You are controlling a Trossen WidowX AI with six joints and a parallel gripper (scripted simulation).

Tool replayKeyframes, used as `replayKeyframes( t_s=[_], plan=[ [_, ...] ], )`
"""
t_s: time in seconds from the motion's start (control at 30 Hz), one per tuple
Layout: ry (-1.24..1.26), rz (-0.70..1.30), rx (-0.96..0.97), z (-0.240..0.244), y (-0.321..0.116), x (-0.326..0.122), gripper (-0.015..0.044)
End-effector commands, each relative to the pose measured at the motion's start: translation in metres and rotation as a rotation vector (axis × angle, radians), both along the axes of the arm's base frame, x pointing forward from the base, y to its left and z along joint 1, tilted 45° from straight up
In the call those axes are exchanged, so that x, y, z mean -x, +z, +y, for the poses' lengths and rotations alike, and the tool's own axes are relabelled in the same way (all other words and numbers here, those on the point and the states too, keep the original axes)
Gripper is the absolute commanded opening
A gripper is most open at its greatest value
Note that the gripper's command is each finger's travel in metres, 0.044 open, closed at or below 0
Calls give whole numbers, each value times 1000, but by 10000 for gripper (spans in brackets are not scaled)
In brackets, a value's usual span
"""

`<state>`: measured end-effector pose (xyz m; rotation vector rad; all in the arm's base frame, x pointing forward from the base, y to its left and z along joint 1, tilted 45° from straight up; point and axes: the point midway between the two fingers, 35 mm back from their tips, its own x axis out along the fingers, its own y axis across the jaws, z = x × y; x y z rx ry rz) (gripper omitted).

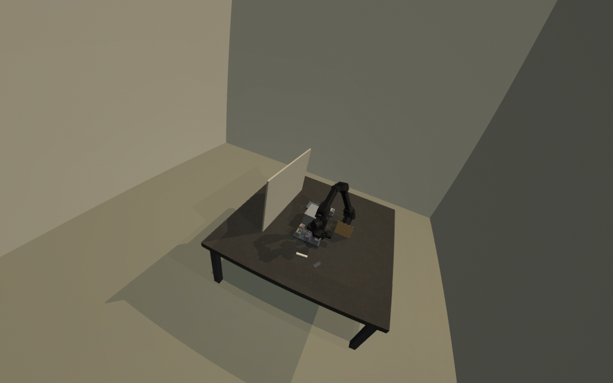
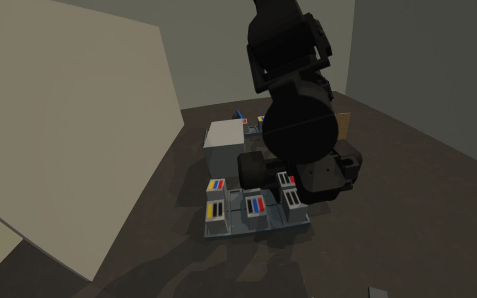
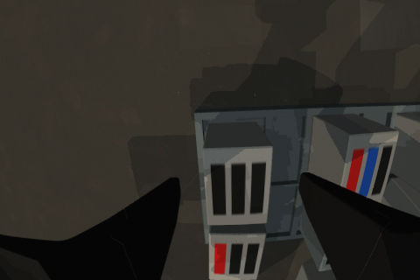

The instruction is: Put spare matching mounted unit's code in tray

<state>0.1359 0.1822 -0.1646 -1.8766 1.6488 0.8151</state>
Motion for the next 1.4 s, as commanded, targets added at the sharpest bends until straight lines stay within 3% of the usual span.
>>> replayKeyframes(
  t_s=[0.0,0.77,0.93,1.17,1.3,1.37],
  plan=[
    [7,0,3,-5,-4,-1,300],
    [6,-1,5,-29,-24,-2,300],
    [0,0,4,-28,-24,-2,169],
    [0,0,4,-28,-24,-2,122],
    [0,0,4,-28,-24,-2,17],
    [0,0,4,-28,-24,-2,0]
  ],
)
